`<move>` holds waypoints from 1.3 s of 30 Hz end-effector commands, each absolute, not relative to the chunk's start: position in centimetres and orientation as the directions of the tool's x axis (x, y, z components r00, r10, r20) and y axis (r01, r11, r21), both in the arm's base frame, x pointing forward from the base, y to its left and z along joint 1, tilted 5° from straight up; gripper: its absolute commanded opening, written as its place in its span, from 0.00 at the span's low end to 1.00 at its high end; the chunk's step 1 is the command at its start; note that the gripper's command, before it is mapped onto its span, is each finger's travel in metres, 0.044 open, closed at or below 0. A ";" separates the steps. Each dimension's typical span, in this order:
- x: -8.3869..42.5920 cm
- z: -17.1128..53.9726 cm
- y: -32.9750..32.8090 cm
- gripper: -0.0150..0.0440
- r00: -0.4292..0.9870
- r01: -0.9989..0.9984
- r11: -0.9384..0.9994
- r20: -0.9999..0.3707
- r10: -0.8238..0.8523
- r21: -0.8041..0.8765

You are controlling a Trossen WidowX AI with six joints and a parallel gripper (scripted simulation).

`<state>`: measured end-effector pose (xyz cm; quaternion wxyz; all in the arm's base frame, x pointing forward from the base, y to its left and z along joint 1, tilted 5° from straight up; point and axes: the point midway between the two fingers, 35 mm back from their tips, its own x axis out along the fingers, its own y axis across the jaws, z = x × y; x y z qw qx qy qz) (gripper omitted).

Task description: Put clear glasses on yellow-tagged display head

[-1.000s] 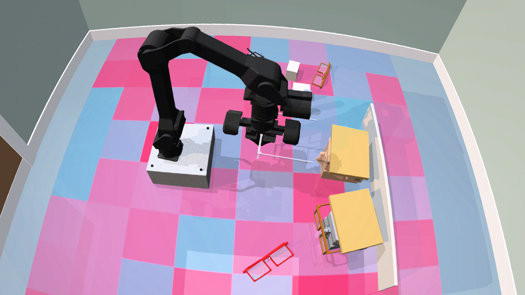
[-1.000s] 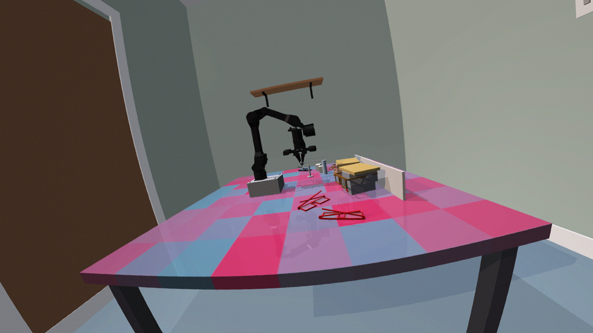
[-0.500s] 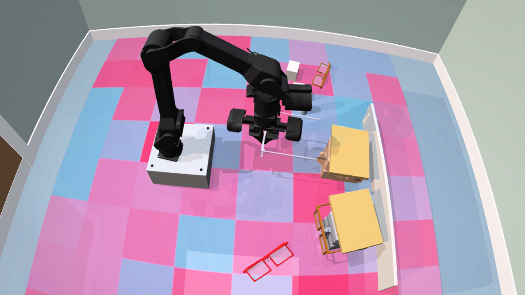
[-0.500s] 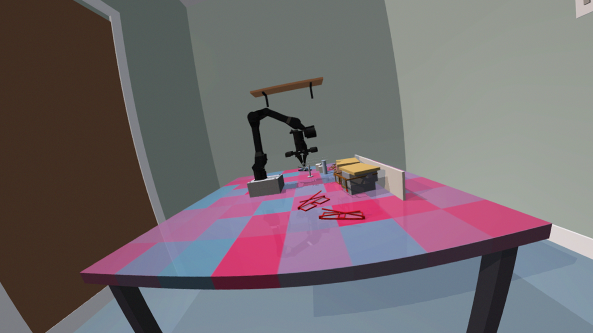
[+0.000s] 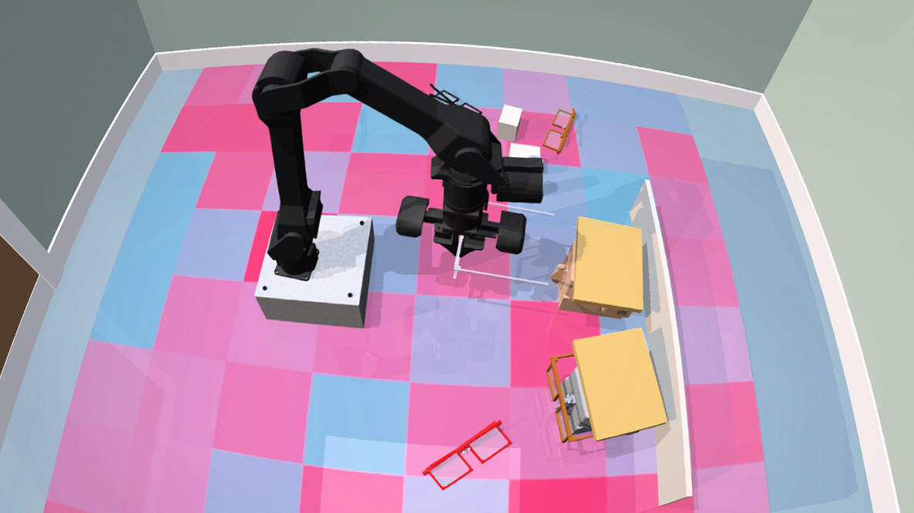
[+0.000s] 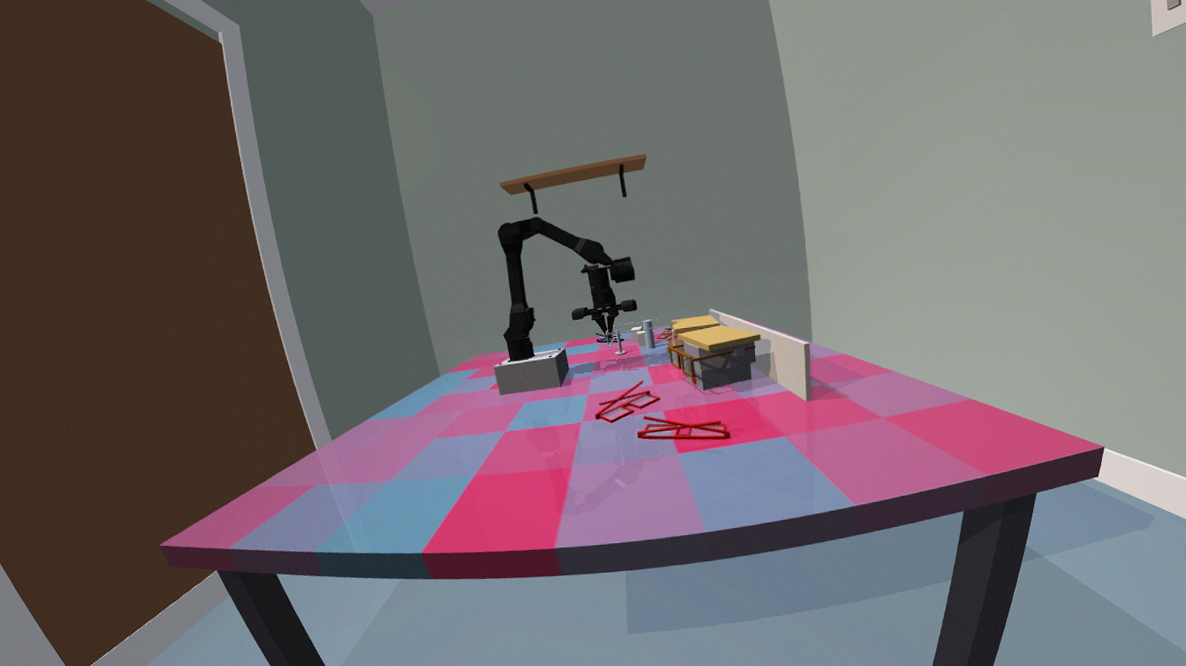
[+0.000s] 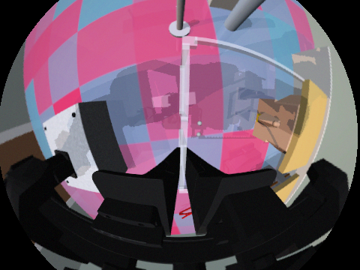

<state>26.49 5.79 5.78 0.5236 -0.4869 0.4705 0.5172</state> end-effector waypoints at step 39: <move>27.9 2.8 6.2 0.25 0.040 -0.999 -0.010 -0.995 0.091 -0.042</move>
